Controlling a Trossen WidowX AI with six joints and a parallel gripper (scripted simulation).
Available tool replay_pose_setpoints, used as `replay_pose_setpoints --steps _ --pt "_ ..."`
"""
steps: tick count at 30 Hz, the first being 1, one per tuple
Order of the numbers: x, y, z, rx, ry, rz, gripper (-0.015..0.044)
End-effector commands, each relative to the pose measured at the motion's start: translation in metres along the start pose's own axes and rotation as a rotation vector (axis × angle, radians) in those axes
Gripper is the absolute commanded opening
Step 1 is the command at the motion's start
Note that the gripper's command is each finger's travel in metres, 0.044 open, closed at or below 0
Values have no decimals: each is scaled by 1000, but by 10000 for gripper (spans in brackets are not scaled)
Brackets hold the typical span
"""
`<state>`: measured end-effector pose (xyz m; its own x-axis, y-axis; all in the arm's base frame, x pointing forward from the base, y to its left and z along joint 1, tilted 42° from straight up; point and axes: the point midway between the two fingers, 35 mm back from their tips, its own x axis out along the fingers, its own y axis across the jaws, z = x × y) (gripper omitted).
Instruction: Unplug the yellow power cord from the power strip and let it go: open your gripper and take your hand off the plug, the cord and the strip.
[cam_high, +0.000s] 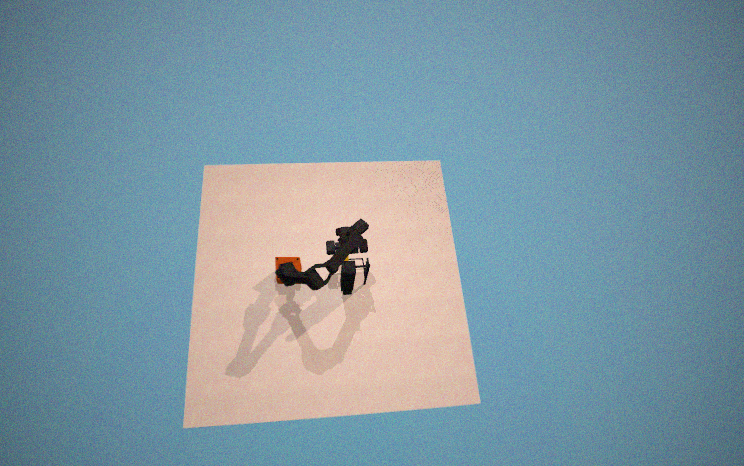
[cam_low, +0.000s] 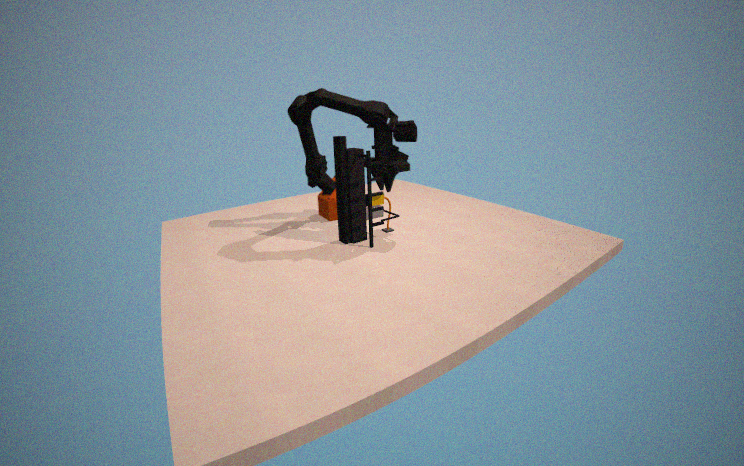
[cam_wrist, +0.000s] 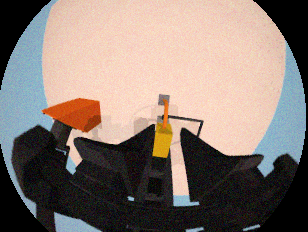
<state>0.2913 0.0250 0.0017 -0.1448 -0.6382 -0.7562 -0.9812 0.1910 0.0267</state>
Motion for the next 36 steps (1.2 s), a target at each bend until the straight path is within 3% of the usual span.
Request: replay_pose_setpoints --steps 1,33,36 --pt "2 2 -10 -9 9 4 160" --pt "14 3 -26 -9 10 4 160" --pt "11 2 -25 0 4 4 81"
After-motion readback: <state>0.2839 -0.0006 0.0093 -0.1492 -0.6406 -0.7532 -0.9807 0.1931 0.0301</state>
